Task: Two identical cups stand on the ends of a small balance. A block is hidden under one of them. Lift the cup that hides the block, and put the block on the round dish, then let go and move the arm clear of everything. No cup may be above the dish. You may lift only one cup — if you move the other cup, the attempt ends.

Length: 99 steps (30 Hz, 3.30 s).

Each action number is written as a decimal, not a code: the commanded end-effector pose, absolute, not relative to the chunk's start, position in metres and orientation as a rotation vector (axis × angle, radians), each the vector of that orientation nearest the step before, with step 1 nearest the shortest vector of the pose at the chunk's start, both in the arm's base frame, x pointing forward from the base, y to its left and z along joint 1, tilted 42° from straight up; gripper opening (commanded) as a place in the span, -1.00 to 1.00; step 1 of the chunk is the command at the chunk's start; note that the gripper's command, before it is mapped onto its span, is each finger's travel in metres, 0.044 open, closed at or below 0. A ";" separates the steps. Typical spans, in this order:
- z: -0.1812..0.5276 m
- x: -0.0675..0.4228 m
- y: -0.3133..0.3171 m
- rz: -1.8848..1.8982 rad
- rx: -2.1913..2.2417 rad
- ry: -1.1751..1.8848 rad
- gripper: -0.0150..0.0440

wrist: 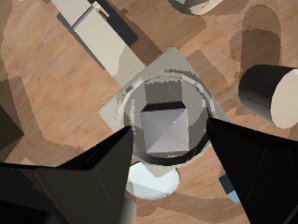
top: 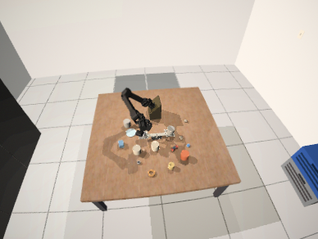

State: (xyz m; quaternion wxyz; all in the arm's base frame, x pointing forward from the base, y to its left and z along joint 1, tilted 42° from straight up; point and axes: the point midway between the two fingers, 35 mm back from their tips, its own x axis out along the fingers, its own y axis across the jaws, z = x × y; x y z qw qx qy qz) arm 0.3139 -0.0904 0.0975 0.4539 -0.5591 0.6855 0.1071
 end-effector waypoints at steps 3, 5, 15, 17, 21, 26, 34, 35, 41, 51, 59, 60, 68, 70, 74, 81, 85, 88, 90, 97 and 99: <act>0.088 0.312 -0.100 0.266 -1.385 1.706 0.39; 0.086 0.312 -0.101 0.266 -1.385 1.706 0.39; 0.086 0.312 -0.101 0.266 -1.385 1.706 -0.01; 0.086 0.312 -0.101 0.266 -1.385 1.706 -0.06; 0.086 0.312 -0.101 0.266 -1.385 1.706 -0.21; 0.100 0.314 -0.087 0.269 -1.382 1.704 -0.49; 0.135 0.313 -0.054 0.272 -1.380 1.704 -0.49; 0.139 0.313 -0.051 0.272 -1.380 1.704 -0.49; 0.156 0.309 -0.037 0.270 -1.382 1.706 -0.49; 0.156 0.302 -0.062 0.285 -1.367 1.704 -0.49; 0.157 0.290 -0.092 0.296 -1.355 1.699 -0.49; 0.157 0.288 -0.096 0.297 -1.354 1.699 -0.49; 0.158 0.273 -0.123 0.298 -1.352 1.695 -0.49; 0.158 0.269 -0.130 0.298 -1.353 1.695 -0.49; 0.159 0.260 -0.143 0.295 -1.355 1.694 -0.49; 0.159 0.243 -0.164 0.285 -1.365 1.696 -0.49; 0.160 0.233 -0.175 0.278 -1.372 1.700 -0.49; 0.160 0.225 -0.183 0.272 -1.379 1.703 -0.49; 0.160 0.219 -0.188 0.267 -1.384 1.706 -0.49; 0.159 0.213 -0.195 0.261 -1.391 1.711 -0.49; 0.155 0.213 -0.199 0.261 -1.390 1.711 -0.49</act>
